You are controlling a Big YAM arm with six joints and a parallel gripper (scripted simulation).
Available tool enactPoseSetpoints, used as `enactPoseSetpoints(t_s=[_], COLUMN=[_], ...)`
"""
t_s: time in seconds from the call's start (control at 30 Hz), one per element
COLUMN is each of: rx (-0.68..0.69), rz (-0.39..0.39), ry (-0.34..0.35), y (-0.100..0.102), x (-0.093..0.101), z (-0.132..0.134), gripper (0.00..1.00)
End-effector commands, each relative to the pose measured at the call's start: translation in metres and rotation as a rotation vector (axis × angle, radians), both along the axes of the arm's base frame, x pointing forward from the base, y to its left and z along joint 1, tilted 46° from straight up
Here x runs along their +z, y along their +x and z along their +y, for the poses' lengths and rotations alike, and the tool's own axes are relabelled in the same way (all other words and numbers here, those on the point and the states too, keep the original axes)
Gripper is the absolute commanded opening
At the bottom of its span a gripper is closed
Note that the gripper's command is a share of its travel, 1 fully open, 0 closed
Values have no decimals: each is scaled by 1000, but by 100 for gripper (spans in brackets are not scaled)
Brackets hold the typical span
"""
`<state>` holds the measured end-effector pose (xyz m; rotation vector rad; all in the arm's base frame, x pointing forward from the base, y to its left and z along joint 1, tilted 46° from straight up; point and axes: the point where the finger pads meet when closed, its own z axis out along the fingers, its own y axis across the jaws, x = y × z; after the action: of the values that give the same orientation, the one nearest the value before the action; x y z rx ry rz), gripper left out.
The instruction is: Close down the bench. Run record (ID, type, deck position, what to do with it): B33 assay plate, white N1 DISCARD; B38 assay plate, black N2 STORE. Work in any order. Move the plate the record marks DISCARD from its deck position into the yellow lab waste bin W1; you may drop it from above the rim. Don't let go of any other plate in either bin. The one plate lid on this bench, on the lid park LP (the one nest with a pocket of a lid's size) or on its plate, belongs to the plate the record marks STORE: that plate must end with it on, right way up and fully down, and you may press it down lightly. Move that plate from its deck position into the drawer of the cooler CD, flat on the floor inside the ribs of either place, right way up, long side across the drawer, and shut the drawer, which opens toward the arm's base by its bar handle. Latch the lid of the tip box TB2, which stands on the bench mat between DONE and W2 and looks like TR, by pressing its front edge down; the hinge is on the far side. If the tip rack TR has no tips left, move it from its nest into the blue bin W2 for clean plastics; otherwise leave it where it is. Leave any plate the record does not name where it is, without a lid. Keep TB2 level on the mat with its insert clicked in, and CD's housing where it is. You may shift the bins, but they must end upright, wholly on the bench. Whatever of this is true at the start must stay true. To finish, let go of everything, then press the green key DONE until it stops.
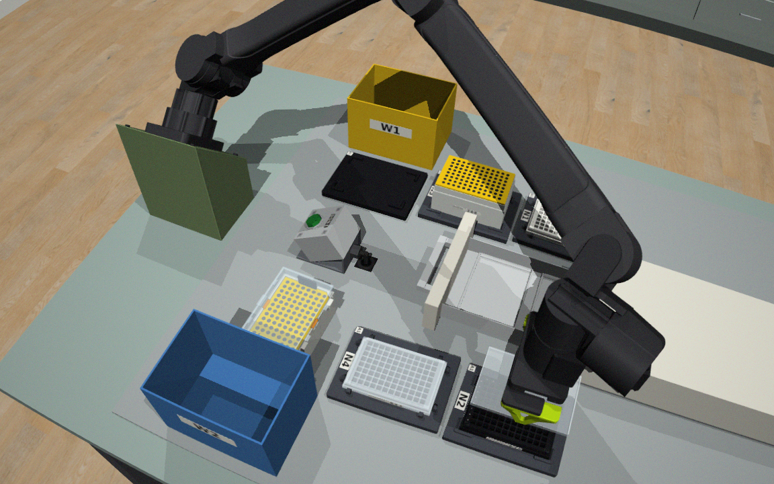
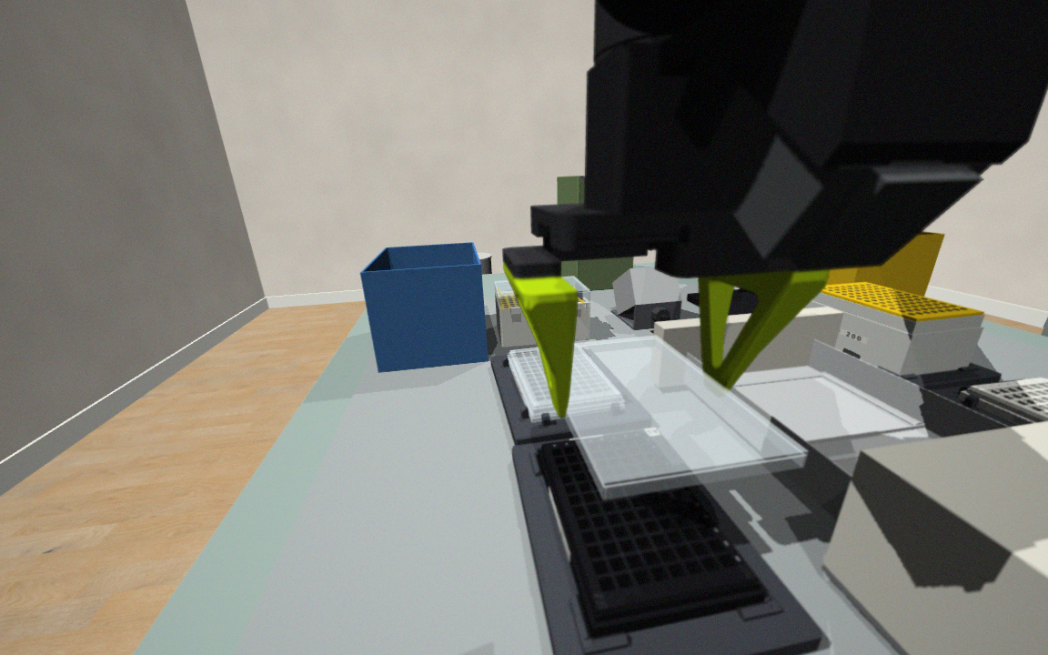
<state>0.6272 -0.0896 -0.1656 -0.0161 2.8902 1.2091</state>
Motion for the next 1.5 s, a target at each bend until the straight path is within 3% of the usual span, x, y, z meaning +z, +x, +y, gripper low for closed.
enactPoseSetpoints(t_s=[0.0,0.07,0.1,0.13,0.2,0.3,0.5,0.63,0.67,0.87,1.0,1.1,1.2,1.23,1.33,1.4,1.47], rx=[-17,-17,-49,-49,-46,-3,-35,-17,-11,-30,-3,-3,-17,-49,-45,-12,-3], rz=[-7,-7,-6,-7,0,-7,-2,-5,-24,4,-13,-2,1,-22,1,3,-4], ry=[0,0,-1,-2,1,0,1,0,-5,3,-1,2,3,-5,2,3,1], y=[2,2,-1,-1,-3,2,-2,0,7,-4,3,0,-2,3,-4,-2,0], x=[0,0,1,-1,-8,-7,-15,-15,-4,-27,-20,-30,-32,-19,-37,-40,-37], z=[-2,-2,-22,-21,-16,13,-1,11,15,11,30,34,26,5,13,36,43], gripper=[0,0,0,0,0,0,0,0,0,0,0,0,0,0,0,0,0])
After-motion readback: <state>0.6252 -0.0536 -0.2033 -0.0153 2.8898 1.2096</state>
